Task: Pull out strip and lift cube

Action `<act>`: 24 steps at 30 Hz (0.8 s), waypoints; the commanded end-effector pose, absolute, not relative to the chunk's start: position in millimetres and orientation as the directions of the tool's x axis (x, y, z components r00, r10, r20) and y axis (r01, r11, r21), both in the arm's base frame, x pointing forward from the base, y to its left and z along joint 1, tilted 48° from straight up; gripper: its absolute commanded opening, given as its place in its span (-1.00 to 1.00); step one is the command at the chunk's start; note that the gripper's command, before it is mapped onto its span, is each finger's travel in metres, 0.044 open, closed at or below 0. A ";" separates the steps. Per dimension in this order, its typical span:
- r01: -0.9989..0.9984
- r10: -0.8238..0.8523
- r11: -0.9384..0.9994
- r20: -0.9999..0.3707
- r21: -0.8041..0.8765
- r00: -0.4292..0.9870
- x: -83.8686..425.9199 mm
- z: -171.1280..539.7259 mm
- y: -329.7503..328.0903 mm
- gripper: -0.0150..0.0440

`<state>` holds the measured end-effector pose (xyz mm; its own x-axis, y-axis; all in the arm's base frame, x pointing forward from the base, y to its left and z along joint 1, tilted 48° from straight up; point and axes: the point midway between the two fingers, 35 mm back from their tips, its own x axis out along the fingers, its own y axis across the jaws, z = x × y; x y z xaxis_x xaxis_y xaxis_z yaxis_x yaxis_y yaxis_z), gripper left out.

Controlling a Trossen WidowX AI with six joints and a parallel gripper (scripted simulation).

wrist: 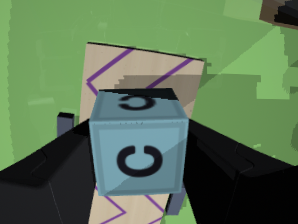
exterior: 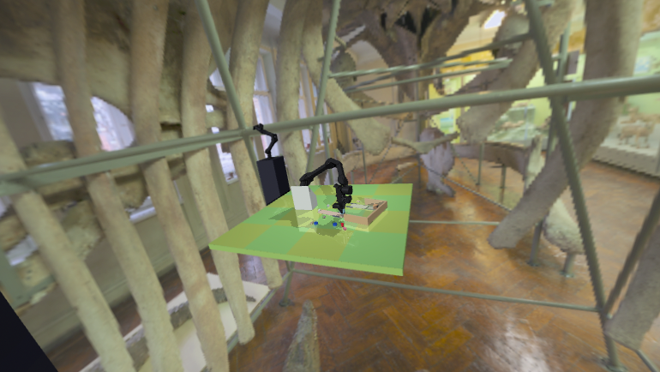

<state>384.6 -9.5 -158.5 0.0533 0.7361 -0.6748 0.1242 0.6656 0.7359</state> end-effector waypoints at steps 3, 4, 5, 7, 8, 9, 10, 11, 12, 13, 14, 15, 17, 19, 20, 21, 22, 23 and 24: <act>0.127 0.735 0.667 -0.676 0.734 0.046 362.4 -145.3 -15.4 -0.49; 0.127 0.735 0.667 -0.676 0.734 0.046 358.9 -143.1 -16.3 -0.49; 0.127 0.736 0.667 -0.676 0.734 0.046 355.4 -141.0 -17.1 -0.49; 0.128 0.736 0.666 -0.675 0.735 0.046 348.4 -136.7 -18.5 -0.49; 0.128 0.736 0.666 -0.675 0.735 0.045 344.8 -134.6 -19.2 -0.49; 0.128 0.737 0.666 -0.675 0.735 0.045 341.9 -132.9 -19.7 -0.49; 0.129 0.737 0.665 -0.675 0.735 0.045 340.1 -131.8 -19.9 -0.49; 0.129 0.737 0.665 -0.675 0.735 0.045 339.5 -131.5 -20.0 -0.49; 0.129 0.737 0.665 -0.675 0.735 0.045 339.5 -131.5 -20.0 -0.49; 0.129 0.737 0.665 -0.675 0.735 0.045 339.5 -131.5 -20.0 -0.49; 0.129 0.737 0.665 -0.675 0.735 0.045 339.1 -131.4 -19.9 -0.49; 0.129 0.737 0.665 -0.675 0.735 0.045 337.6 -131.1 -19.6 -0.49; 0.129 0.737 0.665 -0.675 0.735 0.045 332.0 -130.1 -18.3 -0.49; 0.129 0.737 0.665 -0.674 0.735 0.044 325.7 -128.9 -16.8 -0.49; 0.129 0.737 0.665 -0.674 0.735 0.044 322.5 -128.3 -16.0 -0.49; 0.130 0.737 0.665 -0.674 0.735 0.044 319.3 -127.7 -15.2 -0.49; 0.130 0.737 0.665 -0.674 0.735 0.044 316.1 -127.1 -14.4 -0.49; 0.130 0.737 0.665 -0.674 0.735 0.044 312.9 -126.4 -13.6 -0.49; 0.130 0.737 0.665 -0.674 0.735 0.044 309.6 -125.8 -12.8 -0.49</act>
<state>321.7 -15.9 -127.5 0.0480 0.7390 -0.6720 0.1329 0.6621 0.7375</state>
